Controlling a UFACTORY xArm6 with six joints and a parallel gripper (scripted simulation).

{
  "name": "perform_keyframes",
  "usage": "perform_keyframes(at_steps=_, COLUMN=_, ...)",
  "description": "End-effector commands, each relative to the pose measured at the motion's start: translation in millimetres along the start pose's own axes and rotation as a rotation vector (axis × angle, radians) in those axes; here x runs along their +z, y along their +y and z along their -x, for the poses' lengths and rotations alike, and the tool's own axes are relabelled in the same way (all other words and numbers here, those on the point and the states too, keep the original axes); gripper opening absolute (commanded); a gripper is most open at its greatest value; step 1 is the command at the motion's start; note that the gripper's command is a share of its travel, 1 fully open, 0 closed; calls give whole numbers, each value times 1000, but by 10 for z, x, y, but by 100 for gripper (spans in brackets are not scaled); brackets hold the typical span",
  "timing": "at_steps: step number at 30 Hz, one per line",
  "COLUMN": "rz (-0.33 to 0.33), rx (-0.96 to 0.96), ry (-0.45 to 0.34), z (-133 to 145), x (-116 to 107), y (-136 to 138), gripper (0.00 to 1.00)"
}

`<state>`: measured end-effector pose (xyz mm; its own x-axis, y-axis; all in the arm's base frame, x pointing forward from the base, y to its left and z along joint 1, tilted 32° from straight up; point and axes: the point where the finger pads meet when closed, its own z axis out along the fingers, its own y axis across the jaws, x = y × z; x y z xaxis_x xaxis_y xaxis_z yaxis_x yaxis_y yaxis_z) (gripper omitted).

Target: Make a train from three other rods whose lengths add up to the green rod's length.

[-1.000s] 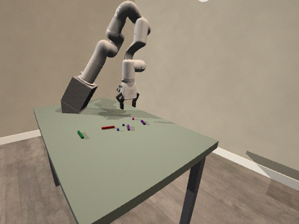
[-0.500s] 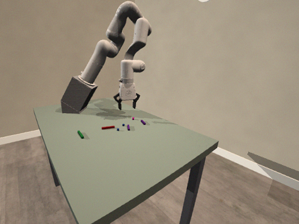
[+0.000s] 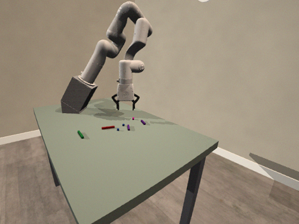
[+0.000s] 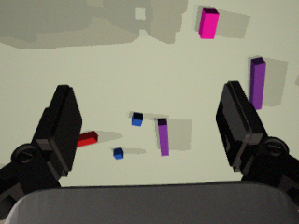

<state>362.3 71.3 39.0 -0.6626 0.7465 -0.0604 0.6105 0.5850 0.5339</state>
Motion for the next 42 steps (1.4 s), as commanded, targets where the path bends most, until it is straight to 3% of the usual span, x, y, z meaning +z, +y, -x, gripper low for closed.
perform_keyframes(at_steps=1, rz=-18, rx=165, ry=23, z=85, x=5, y=-35, gripper=100)
perform_keyframes(at_steps=34, rz=-25, rx=916, ry=17, z=441, x=15, y=-269, gripper=100)
perform_keyframes(at_steps=42, rz=-26, rx=956, ry=16, z=459, x=15, y=-282, gripper=100)
